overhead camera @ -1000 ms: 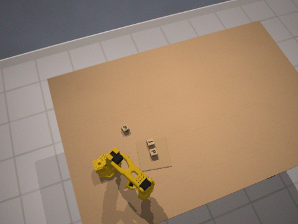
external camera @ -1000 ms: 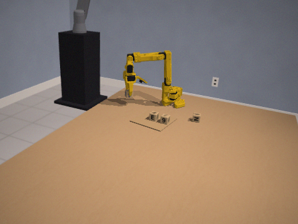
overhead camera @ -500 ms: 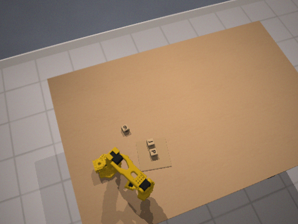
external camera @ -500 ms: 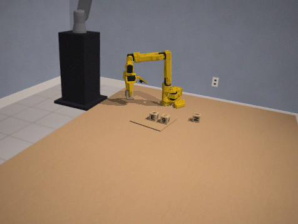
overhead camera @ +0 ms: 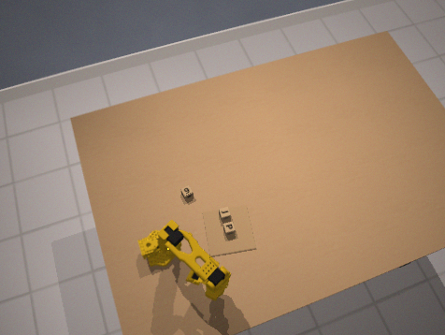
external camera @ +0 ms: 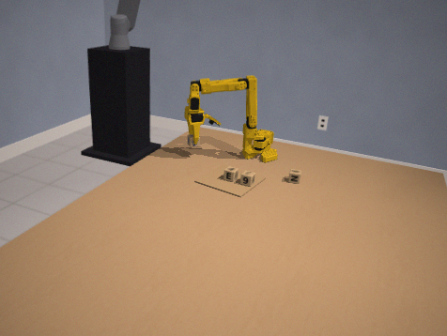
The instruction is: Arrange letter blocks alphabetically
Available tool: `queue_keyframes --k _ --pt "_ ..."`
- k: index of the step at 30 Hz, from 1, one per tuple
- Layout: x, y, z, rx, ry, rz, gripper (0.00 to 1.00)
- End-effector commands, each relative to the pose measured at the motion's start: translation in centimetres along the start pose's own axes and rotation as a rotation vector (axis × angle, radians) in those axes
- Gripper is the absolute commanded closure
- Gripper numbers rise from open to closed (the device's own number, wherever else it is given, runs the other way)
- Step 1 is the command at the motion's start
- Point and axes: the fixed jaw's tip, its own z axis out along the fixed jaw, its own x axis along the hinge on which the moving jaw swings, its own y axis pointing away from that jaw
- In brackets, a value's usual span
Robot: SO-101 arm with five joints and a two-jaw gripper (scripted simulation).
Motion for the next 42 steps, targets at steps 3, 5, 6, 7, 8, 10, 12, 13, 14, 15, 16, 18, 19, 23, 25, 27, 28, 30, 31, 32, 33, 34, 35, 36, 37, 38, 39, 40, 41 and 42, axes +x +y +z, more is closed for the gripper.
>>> queue_keyframes --k 3,5,6,7,8,10,12,13,14,15,16,18,19,23,25,27,28,30,31,32,33,34,35,36,37,38,39,40,41,42 --pt "0.7 0.3 -0.8 -0.019 0.069 0.000 1.00" --pt "0.7 0.3 -0.7 -0.019 0.069 0.000 1.00" --pt "0.7 0.3 -0.7 -0.019 0.069 0.000 1.00" --pt "0.7 0.3 -0.6 -0.019 0.069 0.000 1.00" --pt "0.7 0.3 -0.6 -0.019 0.069 0.000 1.00" --pt "0.7 0.3 -0.6 -0.019 0.069 0.000 1.00" --pt "0.7 0.3 -0.6 -0.019 0.069 0.000 1.00" --pt "0.7 0.3 -0.6 -0.019 0.069 0.000 1.00" --pt "0.7 0.3 -0.6 -0.019 0.069 0.000 1.00" --pt "0.7 0.3 -0.6 -0.019 0.069 0.000 1.00" --pt "0.7 0.3 -0.5 -0.019 0.069 0.000 1.00" --pt "0.7 0.3 -0.4 -0.019 0.069 0.000 1.00" --pt "0.7 0.3 -0.3 -0.019 0.069 0.000 1.00" --pt "0.7 0.3 -0.1 -0.019 0.069 0.000 1.00" --pt "0.7 0.3 0.0 -0.019 0.069 0.000 1.00" --pt "0.7 0.3 0.0 -0.019 0.069 0.000 1.00" --pt "0.7 0.3 0.0 -0.019 0.069 0.000 1.00" --pt "0.7 0.3 0.0 -0.019 0.069 0.000 1.00" --pt "0.7 0.3 0.0 -0.019 0.069 0.000 1.00" --pt "0.7 0.3 0.1 -0.019 0.069 0.000 1.00" --pt "0.7 0.3 0.1 -0.019 0.069 0.000 1.00" --pt "0.8 0.3 0.2 -0.019 0.069 0.000 1.00" --pt "0.8 0.3 0.2 -0.019 0.069 0.000 1.00" --pt "0.8 0.3 0.3 -0.019 0.069 0.000 1.00" --pt "0.8 0.3 0.4 -0.019 0.069 0.000 1.00" --pt "0.8 0.3 0.5 -0.019 0.069 0.000 1.00" --pt "0.8 0.3 0.5 -0.019 0.069 0.000 1.00" --pt "0.8 0.3 0.5 -0.019 0.069 0.000 1.00" --pt "0.8 0.3 0.6 -0.019 0.069 0.000 1.00" --pt "0.8 0.3 0.6 -0.019 0.069 0.000 1.00"
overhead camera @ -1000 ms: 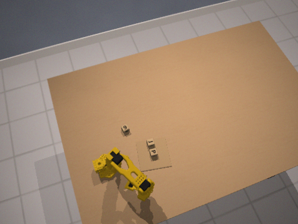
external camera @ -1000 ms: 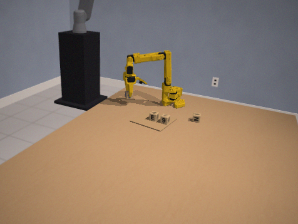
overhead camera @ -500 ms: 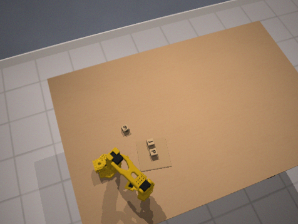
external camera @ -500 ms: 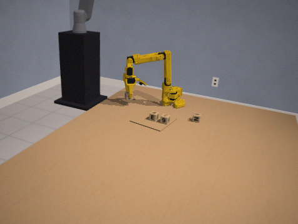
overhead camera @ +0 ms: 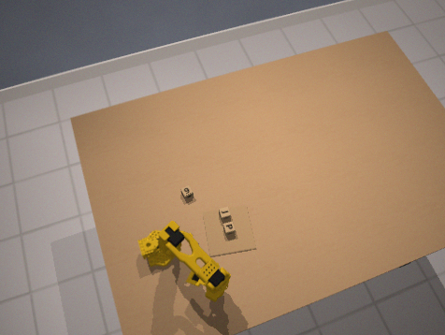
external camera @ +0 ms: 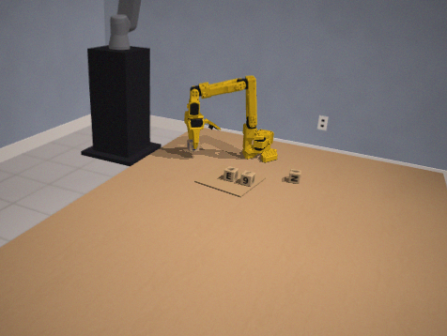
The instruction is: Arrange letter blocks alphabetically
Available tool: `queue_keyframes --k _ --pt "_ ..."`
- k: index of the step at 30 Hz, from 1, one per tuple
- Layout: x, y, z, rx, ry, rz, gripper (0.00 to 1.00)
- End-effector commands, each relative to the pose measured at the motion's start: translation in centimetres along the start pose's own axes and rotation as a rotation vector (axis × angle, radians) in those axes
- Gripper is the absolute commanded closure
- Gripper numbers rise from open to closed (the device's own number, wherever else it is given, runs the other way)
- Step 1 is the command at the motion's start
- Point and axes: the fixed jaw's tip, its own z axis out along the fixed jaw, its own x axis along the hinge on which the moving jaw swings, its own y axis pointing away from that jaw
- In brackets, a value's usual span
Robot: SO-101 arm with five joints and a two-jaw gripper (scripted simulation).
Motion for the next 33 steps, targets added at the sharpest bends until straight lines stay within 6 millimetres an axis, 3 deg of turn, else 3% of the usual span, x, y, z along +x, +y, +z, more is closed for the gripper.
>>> queue_keyframes --k 1,33 --pt "0.7 0.3 -0.9 -0.018 0.066 0.000 1.00" --pt "0.8 0.3 0.2 -0.018 0.066 0.000 1.00"
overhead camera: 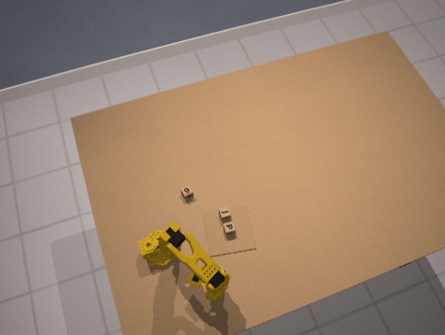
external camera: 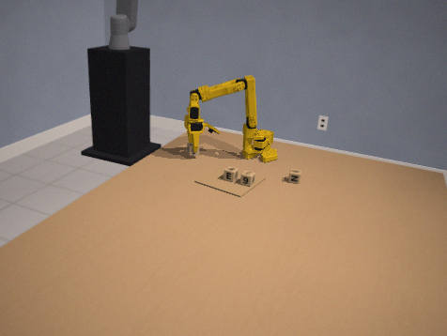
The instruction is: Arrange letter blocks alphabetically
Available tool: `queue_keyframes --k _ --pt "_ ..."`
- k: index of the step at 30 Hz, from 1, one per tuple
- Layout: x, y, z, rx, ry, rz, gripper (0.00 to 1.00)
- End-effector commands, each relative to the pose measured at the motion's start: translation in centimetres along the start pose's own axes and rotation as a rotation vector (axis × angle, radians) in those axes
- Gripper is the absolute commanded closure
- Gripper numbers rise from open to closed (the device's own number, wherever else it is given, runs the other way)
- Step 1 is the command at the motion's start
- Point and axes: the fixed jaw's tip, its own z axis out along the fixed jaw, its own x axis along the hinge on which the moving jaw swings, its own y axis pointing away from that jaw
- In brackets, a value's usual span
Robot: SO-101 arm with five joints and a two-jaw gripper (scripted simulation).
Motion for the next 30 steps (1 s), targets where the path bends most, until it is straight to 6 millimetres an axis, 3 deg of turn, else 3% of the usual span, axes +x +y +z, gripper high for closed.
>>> queue_keyframes --k 1,30 --pt "0.79 0.30 -0.90 -0.018 0.065 0.000 1.00" --pt "0.84 0.31 -0.07 -0.018 0.065 0.000 1.00"
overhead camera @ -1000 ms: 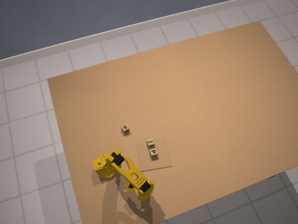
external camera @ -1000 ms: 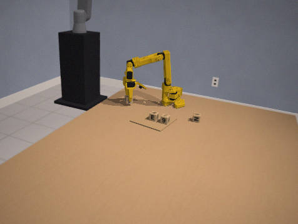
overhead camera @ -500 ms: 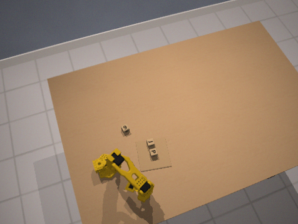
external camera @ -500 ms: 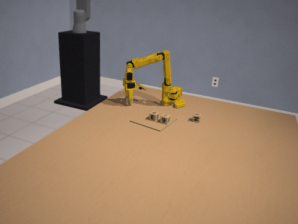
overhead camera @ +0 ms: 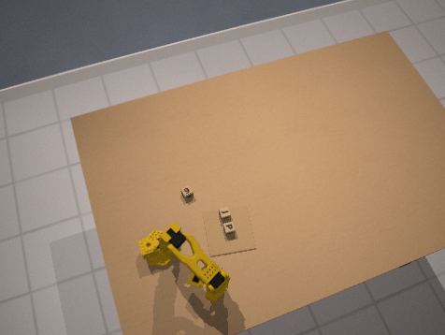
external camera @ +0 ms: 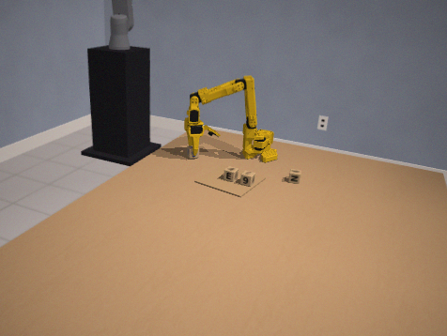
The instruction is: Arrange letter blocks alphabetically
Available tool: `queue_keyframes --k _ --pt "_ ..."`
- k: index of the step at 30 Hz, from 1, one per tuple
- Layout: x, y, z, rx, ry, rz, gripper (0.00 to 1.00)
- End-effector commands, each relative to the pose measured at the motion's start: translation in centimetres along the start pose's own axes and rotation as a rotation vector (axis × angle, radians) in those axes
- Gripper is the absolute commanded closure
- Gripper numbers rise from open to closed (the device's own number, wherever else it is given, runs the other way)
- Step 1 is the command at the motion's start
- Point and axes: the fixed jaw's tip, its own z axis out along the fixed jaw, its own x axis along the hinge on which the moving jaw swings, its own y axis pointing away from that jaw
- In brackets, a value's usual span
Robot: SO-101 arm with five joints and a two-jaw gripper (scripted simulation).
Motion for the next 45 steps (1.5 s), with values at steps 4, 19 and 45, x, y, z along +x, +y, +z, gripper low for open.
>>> queue_keyframes --k 4,19,45 --pt "0.85 0.31 -0.85 -0.017 0.065 0.000 1.00" --pt "0.85 0.31 -0.85 -0.017 0.065 0.000 0.85" --pt "0.85 0.31 -0.85 -0.017 0.065 0.000 0.70"
